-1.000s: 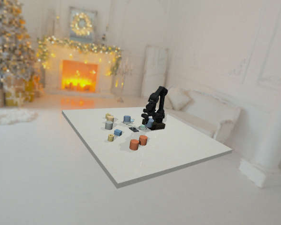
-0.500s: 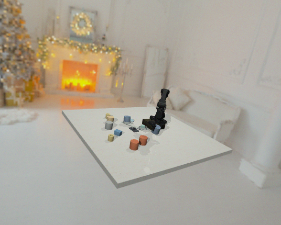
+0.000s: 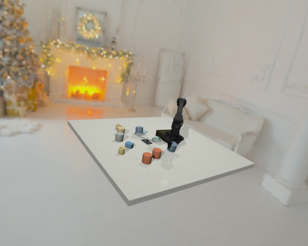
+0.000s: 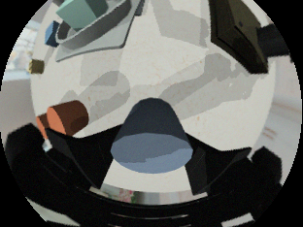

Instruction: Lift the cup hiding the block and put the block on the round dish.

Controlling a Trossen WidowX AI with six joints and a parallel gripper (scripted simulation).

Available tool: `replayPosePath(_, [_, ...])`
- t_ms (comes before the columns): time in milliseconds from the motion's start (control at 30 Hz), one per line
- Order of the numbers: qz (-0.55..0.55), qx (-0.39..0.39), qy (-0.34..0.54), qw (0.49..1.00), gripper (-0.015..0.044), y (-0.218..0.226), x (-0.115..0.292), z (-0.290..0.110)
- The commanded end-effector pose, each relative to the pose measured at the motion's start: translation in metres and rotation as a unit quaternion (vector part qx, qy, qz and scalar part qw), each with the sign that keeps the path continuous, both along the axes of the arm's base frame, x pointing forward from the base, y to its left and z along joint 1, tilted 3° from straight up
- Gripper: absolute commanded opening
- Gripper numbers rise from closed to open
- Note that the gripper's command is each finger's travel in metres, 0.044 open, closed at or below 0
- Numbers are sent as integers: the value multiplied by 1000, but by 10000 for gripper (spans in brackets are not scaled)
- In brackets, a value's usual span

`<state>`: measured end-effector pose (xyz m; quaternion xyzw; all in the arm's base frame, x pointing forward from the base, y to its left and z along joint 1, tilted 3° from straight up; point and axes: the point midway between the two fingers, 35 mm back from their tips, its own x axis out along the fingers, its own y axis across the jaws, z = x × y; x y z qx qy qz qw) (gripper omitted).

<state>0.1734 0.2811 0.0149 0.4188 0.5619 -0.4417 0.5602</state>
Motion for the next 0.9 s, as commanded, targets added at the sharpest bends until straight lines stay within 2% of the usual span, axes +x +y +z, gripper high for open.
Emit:
replayPosePath(0, [-3, 5, -1, 1000, 0, 1, 0, -6])
replayPosePath(467, [-3, 5, -1, 1000, 0, 1, -1, -25])
replayPosePath(867, [0, 1, -1, 1000, 315, 0, -1, -20])
